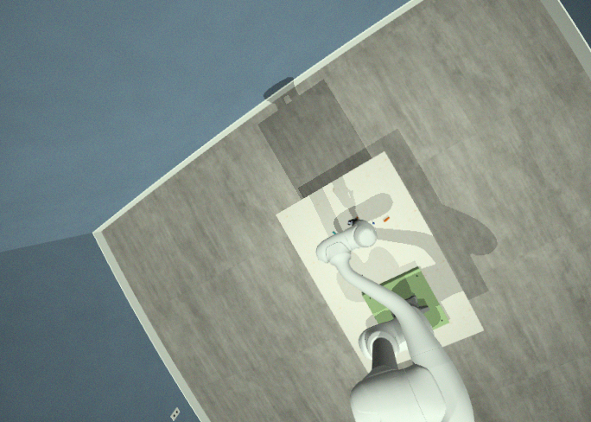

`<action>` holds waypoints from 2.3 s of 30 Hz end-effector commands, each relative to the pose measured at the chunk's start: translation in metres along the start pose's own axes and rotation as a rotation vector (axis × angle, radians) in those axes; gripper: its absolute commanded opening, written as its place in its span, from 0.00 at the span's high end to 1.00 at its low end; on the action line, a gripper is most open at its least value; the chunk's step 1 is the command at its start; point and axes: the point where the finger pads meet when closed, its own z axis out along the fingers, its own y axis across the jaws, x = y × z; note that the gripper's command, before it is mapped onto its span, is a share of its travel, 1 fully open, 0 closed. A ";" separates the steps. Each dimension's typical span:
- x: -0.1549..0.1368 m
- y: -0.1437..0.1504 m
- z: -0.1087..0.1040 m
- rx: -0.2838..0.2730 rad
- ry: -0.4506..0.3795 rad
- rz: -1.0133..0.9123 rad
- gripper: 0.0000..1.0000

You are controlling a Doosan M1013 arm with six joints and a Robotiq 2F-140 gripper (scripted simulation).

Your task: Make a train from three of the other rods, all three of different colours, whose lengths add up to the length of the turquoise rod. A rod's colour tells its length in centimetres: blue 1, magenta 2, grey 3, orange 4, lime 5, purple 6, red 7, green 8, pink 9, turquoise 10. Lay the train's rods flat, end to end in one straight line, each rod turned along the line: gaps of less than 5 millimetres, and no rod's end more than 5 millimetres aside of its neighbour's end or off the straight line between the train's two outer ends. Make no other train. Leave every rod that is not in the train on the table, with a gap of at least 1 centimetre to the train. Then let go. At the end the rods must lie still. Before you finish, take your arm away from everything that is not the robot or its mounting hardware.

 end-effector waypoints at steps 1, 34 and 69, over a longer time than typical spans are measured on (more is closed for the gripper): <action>0.000 0.000 -0.001 0.000 0.000 0.000 0.97; 0.000 -0.001 -0.100 0.000 0.000 0.015 0.97; 0.015 -0.082 -0.100 0.000 0.000 0.960 0.97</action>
